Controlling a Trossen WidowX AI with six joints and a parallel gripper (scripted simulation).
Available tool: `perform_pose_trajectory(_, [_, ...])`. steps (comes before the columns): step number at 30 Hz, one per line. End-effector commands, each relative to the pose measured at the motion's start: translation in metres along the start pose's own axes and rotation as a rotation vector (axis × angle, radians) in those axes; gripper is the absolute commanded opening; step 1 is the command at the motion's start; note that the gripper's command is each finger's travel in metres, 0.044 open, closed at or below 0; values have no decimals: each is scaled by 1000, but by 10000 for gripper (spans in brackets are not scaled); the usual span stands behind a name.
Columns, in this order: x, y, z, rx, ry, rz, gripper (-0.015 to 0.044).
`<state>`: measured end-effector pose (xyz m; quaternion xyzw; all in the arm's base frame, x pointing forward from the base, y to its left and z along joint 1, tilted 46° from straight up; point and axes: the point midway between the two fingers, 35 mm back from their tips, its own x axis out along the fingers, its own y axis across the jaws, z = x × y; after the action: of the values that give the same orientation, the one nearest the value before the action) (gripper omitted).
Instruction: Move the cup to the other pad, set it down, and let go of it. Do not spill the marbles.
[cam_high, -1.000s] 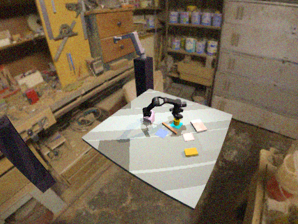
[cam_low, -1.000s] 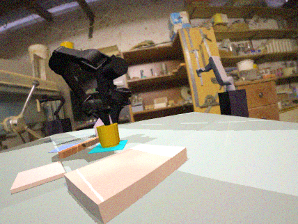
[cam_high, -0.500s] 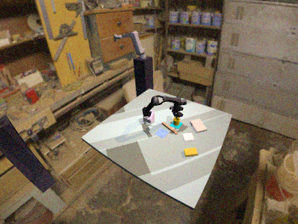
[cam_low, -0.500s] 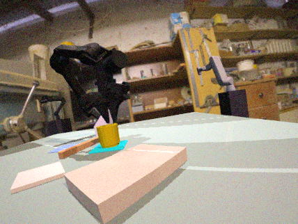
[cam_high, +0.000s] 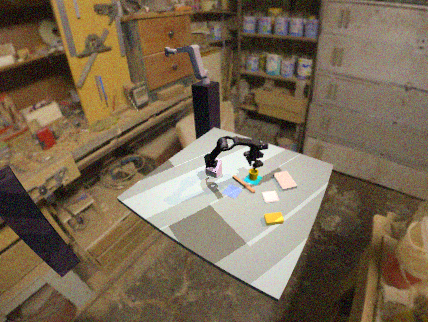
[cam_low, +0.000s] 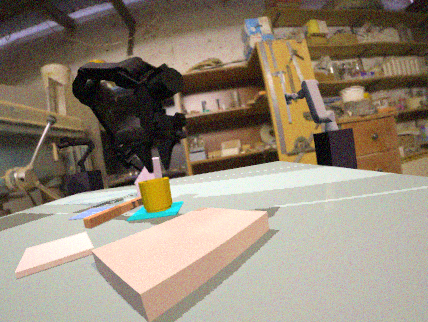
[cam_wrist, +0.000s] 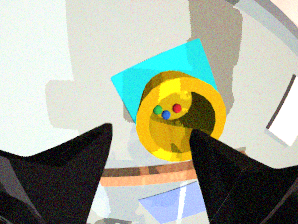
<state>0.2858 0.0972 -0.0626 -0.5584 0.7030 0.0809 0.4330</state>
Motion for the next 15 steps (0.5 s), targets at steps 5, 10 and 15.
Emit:
perform_pose_trajectory(5, [-6,-1,1,0,0,0,440])
perform_pose_trajectory(10, [-23,-1,2,1,-1,2,440])
perform_pose_trajectory(15, [-41,-2,3,2,-2,3,440])
